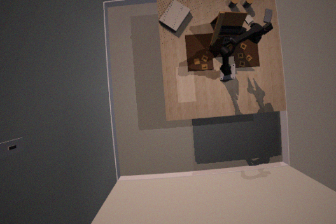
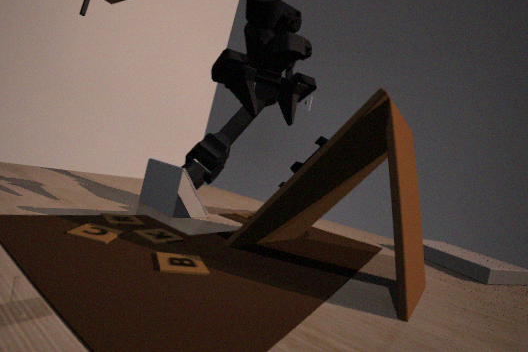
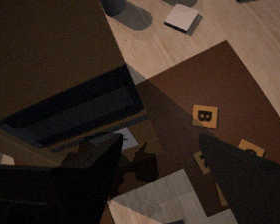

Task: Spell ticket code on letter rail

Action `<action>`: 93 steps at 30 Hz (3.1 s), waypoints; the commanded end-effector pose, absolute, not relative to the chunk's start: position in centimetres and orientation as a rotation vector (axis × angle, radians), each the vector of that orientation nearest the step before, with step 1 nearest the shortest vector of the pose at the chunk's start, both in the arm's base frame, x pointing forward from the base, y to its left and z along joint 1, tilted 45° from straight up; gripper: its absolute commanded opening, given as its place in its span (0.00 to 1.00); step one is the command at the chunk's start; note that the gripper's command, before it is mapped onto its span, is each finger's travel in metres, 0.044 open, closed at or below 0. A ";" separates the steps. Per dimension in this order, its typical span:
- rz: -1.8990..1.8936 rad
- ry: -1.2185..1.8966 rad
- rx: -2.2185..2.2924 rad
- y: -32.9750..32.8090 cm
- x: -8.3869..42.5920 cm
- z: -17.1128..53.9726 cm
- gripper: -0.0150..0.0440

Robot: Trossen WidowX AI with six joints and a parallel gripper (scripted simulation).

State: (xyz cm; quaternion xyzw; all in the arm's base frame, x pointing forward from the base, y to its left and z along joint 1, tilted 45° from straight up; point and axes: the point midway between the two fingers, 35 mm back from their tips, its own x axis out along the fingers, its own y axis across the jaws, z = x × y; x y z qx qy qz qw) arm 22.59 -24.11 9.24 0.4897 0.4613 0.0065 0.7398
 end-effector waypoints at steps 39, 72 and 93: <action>-1.286 1.457 2.273 -20.3 25.6 -13.0 0.83; -1.285 1.458 2.274 -18.8 25.8 -14.6 0.83; -1.285 1.458 2.274 -18.5 25.9 -14.8 0.83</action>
